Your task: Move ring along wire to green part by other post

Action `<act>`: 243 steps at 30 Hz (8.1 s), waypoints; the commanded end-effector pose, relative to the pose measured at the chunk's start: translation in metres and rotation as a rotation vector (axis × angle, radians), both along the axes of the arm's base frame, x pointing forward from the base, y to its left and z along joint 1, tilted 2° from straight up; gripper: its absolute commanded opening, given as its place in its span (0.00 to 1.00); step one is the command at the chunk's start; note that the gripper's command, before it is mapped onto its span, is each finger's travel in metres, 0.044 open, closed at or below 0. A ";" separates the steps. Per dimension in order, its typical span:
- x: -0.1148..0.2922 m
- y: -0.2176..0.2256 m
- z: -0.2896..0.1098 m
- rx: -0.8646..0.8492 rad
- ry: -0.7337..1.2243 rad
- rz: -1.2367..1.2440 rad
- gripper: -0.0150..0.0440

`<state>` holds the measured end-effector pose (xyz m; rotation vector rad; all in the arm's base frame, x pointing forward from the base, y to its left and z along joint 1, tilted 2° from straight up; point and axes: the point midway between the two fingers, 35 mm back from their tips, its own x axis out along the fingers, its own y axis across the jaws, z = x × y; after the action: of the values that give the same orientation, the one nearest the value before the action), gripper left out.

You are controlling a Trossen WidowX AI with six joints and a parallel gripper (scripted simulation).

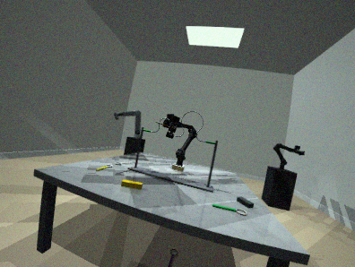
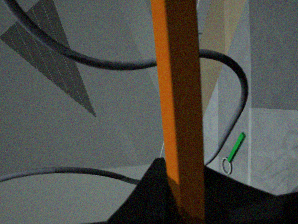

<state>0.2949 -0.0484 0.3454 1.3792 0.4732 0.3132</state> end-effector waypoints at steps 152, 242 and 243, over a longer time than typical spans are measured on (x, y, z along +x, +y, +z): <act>0.000 -0.121 -0.008 -2.702 -0.001 -0.109 0.00; 0.004 -0.079 -0.134 -2.161 0.013 -0.092 0.00; 0.004 -0.076 -0.136 -2.136 0.013 -0.092 0.00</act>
<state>0.3000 -0.1339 0.2188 -0.7723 0.4187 -0.3292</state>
